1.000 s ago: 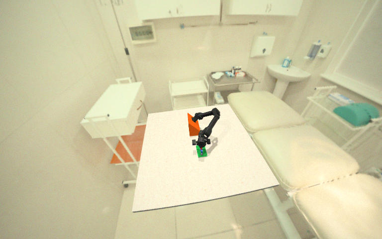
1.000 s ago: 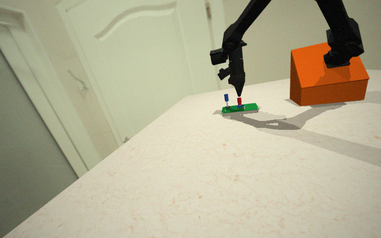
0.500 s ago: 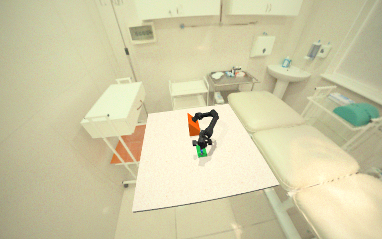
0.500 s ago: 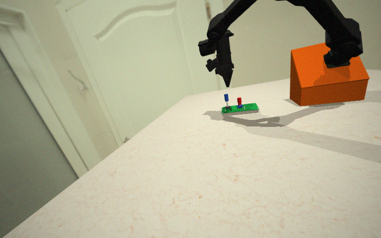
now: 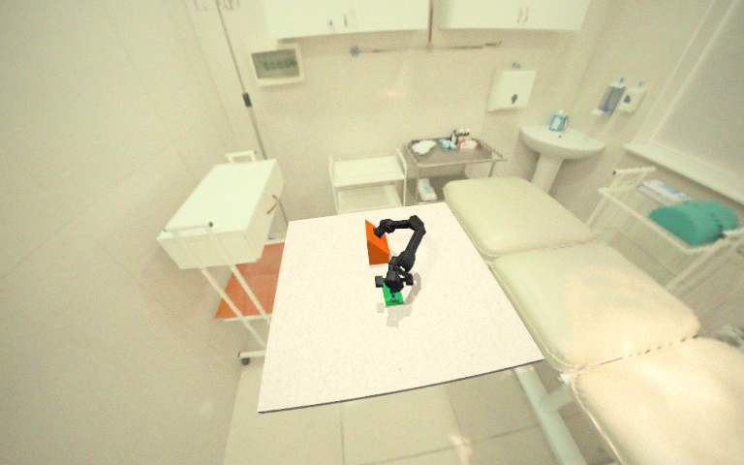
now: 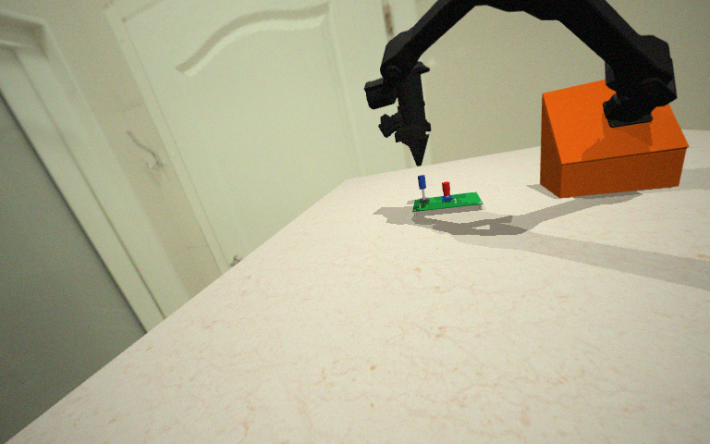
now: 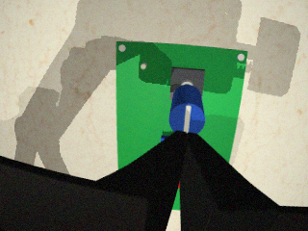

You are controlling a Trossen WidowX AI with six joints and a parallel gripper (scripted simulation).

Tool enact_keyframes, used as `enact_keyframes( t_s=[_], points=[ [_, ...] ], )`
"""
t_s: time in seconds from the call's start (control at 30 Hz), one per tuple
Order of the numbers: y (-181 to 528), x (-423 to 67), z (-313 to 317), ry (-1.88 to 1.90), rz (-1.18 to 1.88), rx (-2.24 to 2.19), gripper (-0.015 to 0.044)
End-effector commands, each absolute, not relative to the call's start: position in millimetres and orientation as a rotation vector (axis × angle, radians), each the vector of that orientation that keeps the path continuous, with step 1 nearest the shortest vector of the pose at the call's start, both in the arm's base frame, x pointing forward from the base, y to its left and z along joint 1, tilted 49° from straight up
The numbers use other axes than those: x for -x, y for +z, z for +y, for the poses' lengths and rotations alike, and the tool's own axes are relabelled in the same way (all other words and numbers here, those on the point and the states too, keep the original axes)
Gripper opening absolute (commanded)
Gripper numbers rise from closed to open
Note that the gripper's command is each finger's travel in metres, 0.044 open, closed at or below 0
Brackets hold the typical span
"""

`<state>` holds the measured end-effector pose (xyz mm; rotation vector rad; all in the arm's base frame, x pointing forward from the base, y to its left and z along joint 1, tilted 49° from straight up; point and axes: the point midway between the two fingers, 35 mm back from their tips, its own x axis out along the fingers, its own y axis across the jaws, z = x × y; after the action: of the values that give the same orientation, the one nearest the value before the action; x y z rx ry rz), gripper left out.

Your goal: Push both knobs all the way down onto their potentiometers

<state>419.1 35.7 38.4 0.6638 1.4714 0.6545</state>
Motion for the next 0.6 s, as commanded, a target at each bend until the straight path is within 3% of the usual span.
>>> enact_keyframes(
  t_s=[0.0,0.57],
  points=[
    [34.6,-417.8,37.9,0.651,1.477,-0.675,0.0000],
    [23.5,-417.7,50.8,0.651,1.477,-0.676,0.0000]
  ],
)
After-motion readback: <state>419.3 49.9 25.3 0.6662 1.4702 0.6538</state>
